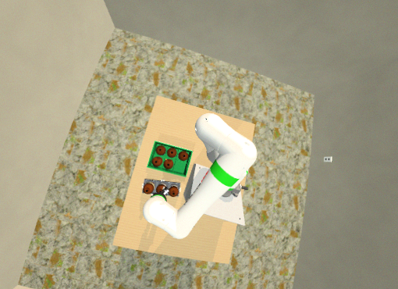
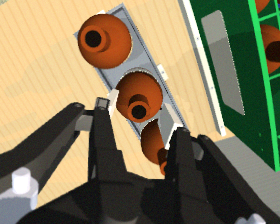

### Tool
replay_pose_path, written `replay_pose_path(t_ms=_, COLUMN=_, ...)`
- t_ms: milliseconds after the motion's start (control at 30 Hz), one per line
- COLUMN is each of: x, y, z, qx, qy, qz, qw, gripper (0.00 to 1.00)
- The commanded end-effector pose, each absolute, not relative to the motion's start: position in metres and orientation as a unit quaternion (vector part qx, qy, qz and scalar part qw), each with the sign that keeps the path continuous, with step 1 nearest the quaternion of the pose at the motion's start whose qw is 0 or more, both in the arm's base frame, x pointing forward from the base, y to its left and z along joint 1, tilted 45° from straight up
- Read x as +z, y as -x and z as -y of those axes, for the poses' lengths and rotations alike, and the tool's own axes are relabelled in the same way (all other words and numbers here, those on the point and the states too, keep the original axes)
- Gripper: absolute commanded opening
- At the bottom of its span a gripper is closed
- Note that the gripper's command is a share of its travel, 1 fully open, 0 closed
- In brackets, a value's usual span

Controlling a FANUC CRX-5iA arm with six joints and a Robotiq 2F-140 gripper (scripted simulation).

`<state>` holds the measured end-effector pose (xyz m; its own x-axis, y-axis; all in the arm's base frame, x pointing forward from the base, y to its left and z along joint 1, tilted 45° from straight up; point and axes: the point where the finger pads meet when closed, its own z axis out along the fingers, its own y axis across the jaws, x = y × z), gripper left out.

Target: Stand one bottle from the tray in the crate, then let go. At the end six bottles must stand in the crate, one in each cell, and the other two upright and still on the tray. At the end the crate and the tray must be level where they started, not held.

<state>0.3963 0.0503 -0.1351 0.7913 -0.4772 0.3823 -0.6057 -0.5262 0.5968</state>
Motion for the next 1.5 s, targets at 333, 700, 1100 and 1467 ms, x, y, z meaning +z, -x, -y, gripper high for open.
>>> replay_pose_path(t_ms=333, x=-0.135, y=-0.3964, z=-0.0505, qx=0.086, qy=-0.869, qz=0.311, qw=0.374, gripper=0.38)
replay_pose_path(t_ms=700, x=-0.135, y=-0.3964, z=-0.0505, qx=0.086, qy=-0.869, qz=0.311, qw=0.374, gripper=0.0)
replay_pose_path(t_ms=1100, x=-0.135, y=-0.3964, z=-0.0505, qx=0.086, qy=-0.869, qz=0.311, qw=0.374, gripper=0.0)
replay_pose_path(t_ms=1467, x=-0.135, y=-0.3964, z=-0.0505, qx=0.086, qy=-0.869, qz=0.311, qw=0.374, gripper=0.0)
